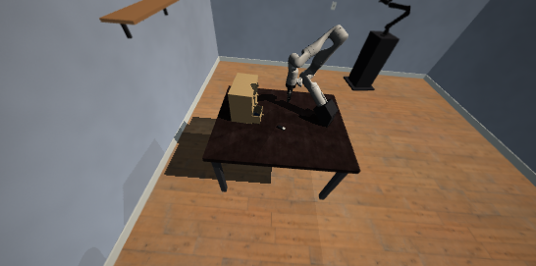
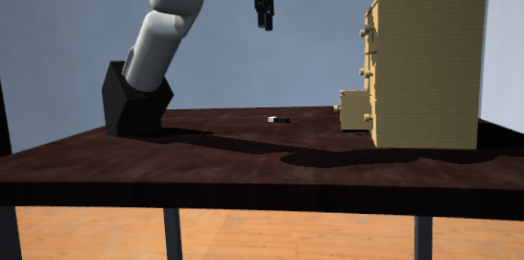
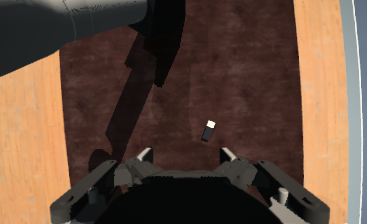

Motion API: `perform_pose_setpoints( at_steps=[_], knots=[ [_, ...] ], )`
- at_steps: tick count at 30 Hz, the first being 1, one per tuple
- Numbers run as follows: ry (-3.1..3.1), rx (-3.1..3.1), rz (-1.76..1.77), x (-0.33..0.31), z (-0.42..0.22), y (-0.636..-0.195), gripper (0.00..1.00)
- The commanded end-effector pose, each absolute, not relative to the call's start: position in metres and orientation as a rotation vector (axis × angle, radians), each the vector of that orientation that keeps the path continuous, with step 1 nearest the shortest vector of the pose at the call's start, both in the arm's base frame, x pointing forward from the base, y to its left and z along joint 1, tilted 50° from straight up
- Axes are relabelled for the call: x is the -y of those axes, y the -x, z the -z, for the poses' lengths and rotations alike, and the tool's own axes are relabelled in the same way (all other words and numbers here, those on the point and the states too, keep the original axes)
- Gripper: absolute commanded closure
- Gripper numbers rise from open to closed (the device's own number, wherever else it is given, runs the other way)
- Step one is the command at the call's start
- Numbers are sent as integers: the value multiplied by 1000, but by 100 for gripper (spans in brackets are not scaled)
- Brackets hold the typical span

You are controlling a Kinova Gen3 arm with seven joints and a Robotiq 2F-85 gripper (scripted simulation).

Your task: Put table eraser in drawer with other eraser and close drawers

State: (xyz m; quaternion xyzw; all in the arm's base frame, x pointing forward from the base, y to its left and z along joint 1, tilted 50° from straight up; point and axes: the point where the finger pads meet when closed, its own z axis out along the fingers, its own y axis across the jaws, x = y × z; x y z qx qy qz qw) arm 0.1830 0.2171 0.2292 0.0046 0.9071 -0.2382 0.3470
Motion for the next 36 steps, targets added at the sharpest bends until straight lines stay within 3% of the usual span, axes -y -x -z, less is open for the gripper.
perform_pose_setpoints(
  at_steps=[1, 23, 36],
  knots=[
    [-10, -2353, 616, -218, -230, -184, 0],
    [-10, -2353, 616, -248, -268, -244, 0],
    [-9, -2353, 616, -250, -271, -248, 0]
  ],
)
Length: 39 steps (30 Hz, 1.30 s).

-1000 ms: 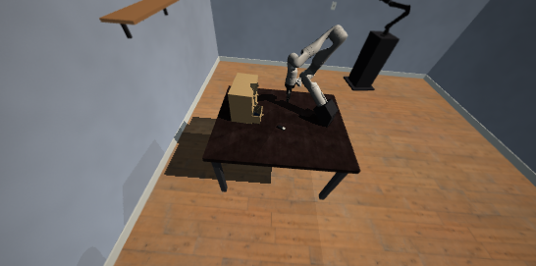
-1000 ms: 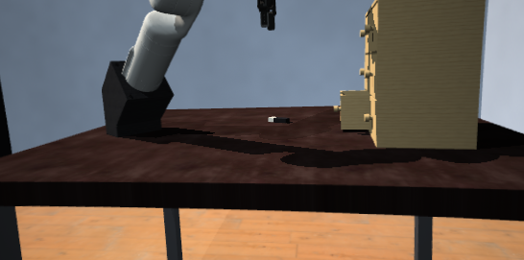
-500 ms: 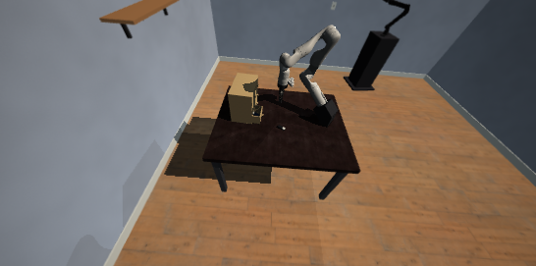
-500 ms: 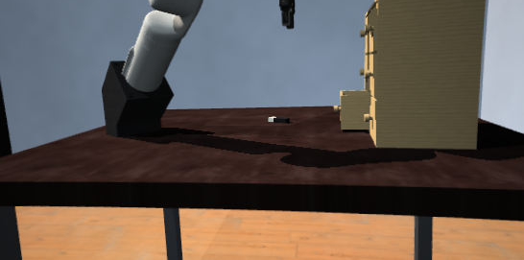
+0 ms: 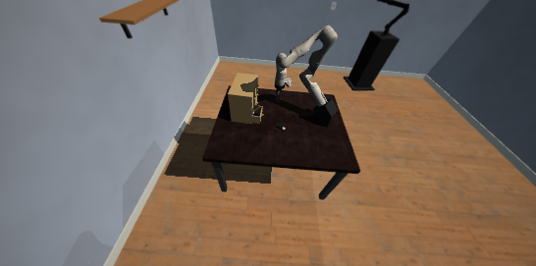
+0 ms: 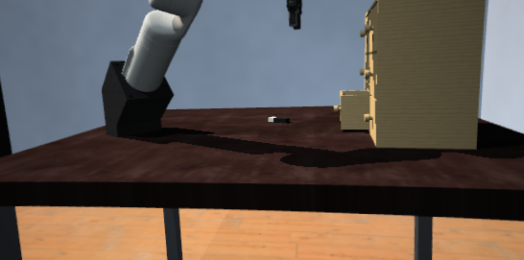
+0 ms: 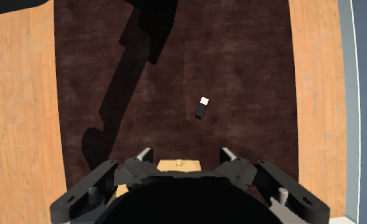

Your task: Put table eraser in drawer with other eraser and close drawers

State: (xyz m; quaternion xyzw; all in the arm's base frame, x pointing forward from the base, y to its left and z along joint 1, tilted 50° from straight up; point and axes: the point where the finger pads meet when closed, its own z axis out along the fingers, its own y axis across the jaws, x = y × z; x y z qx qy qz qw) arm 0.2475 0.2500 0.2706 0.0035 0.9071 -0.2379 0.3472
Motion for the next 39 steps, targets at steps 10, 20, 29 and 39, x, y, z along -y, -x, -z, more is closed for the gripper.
perform_pose_setpoints(
  at_steps=[10, 20, 29, 39],
  knots=[
    [3, -2354, 622, -250, -271, -248, 0],
    [34, -2358, 635, -250, -271, -250, 0],
    [99, -2363, 664, -249, -271, -253, 0],
    [188, -2369, 704, -248, -271, -257, 0]
  ],
)
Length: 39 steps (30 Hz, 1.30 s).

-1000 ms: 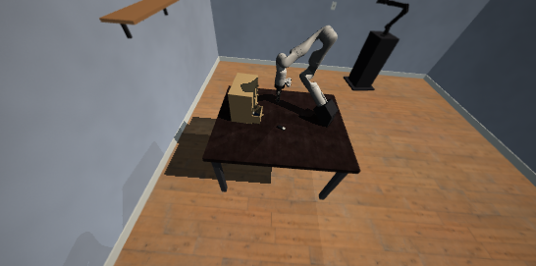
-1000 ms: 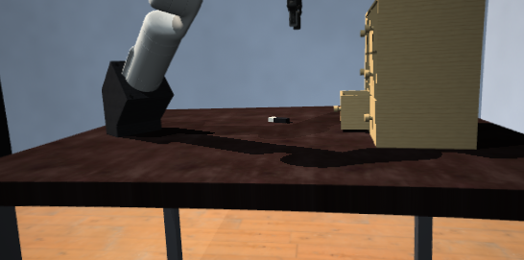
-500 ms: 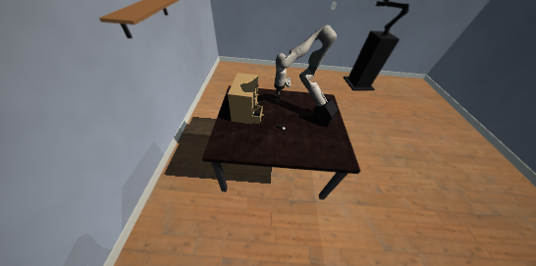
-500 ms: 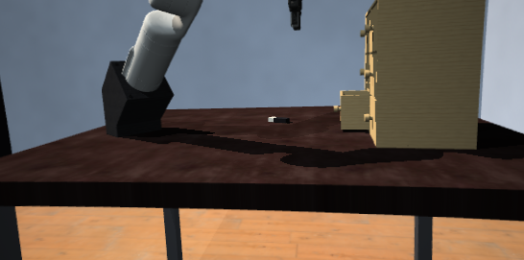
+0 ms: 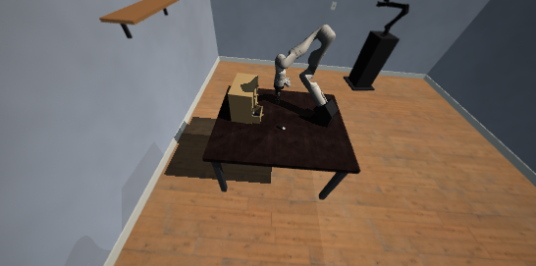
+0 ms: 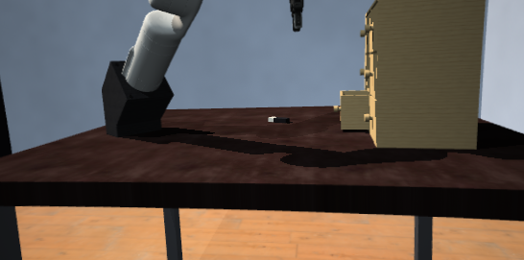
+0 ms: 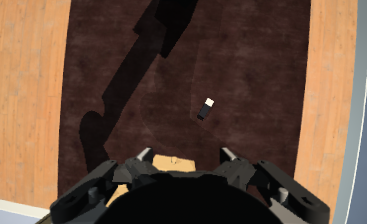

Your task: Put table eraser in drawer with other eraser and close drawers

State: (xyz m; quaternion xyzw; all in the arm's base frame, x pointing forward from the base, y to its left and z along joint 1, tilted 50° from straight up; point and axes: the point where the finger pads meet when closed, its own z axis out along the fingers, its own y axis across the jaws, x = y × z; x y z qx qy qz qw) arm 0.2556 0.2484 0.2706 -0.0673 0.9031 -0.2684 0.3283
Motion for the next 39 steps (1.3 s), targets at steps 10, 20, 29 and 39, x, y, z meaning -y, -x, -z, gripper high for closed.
perform_pose_setpoints(
  at_steps=[10, 20, 29, 39],
  knots=[
    [311, -2372, 757, -247, -271, -262, 0],
    [512, -2366, 840, -246, -271, -271, 0],
    [682, -2349, 908, -244, -271, -278, 0],
    [960, -2300, 1013, -242, -270, -290, 0]
  ],
)
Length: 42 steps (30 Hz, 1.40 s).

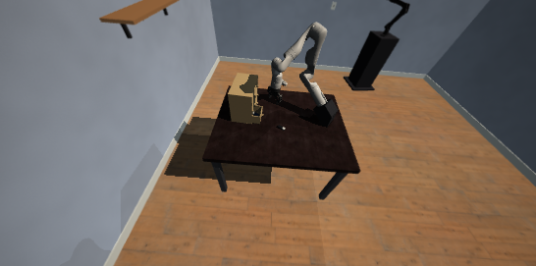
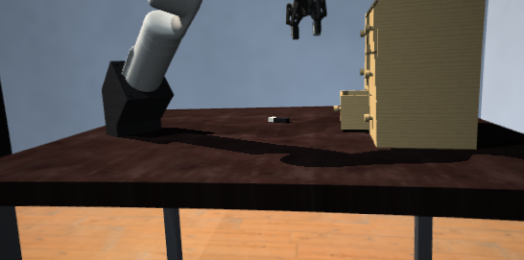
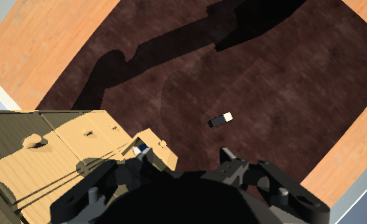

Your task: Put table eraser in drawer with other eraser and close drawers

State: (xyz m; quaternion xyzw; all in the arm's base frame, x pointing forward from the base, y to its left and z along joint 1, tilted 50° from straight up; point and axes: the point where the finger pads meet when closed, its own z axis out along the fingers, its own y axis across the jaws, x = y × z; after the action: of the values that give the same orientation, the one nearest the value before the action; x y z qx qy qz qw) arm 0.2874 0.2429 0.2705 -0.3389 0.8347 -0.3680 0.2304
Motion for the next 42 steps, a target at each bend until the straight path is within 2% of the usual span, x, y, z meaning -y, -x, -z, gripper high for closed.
perform_pose_setpoints(
  at_steps=[1, 42],
  knots=[
    [989, -2294, 1024, -242, -270, -291, 0],
    [2073, -1801, 1353, -232, -270, -338, 0]
  ],
)
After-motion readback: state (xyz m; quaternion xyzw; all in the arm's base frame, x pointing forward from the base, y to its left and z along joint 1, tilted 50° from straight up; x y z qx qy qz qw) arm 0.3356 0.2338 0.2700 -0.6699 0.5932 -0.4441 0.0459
